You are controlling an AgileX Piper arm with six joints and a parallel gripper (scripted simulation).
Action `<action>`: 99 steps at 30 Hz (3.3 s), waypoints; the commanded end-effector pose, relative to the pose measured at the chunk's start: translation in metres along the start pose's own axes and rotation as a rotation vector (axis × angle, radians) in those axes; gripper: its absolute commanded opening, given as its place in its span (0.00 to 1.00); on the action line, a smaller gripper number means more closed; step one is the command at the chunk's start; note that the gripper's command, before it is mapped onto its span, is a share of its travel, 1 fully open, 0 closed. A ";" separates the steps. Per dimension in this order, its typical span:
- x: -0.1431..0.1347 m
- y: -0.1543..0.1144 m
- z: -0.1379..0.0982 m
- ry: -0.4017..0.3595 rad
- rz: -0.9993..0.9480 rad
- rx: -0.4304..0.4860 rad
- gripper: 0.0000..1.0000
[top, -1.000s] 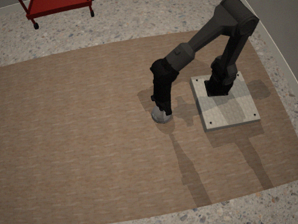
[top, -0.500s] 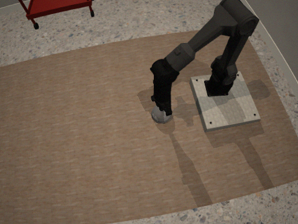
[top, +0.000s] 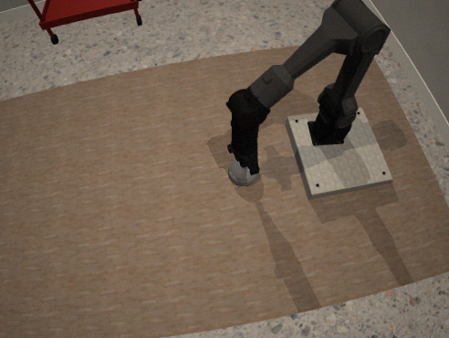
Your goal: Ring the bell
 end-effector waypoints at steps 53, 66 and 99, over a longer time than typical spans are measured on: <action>0.001 0.000 0.011 0.002 0.001 0.003 0.00; 0.001 0.000 0.011 0.002 0.001 0.003 0.00; 0.001 0.000 0.015 0.002 0.001 0.004 0.00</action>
Point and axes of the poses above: the point where the finger pads meet when closed, its own z axis out along the fingers, its own x axis across the jaws, y = z × x, the point moved 8 cm from there along -z, back along the fingers, and after that the axes turned 12 degrees about -z, right-handed, at the moved point
